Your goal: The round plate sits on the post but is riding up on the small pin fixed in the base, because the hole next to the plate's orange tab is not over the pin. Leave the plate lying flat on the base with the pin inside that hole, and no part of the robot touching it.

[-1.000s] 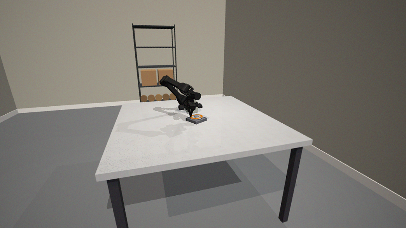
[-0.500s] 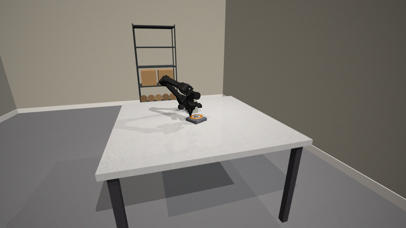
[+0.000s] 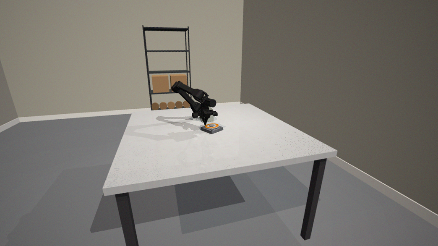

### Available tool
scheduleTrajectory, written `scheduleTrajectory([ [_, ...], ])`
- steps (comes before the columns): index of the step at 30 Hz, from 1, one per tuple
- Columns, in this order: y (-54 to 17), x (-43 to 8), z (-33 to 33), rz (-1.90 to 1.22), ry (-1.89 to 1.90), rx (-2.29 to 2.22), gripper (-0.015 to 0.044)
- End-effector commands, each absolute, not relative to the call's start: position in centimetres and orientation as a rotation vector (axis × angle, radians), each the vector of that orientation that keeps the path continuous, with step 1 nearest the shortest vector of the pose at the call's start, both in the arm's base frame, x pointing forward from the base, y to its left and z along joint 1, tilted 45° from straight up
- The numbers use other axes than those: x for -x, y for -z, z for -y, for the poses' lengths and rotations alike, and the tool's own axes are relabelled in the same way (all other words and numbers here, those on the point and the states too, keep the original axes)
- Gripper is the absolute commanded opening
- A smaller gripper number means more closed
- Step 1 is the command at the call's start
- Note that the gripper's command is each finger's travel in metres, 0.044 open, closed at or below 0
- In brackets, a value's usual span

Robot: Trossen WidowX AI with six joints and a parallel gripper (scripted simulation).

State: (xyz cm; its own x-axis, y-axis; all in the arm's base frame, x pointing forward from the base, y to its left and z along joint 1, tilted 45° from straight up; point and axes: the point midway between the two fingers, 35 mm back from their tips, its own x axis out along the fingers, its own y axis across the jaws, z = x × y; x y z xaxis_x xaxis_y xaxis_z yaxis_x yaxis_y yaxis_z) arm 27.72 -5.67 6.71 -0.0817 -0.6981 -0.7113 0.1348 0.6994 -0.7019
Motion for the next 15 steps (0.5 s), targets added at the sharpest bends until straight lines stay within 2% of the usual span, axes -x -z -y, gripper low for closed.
scheduleTrajectory([
  [1,-6.43,-26.96,5.78,-1.526,0.74,0.49,0.0],
  [15,-6.32,-26.39,5.59,-1.527,0.74,0.49,0.0],
])
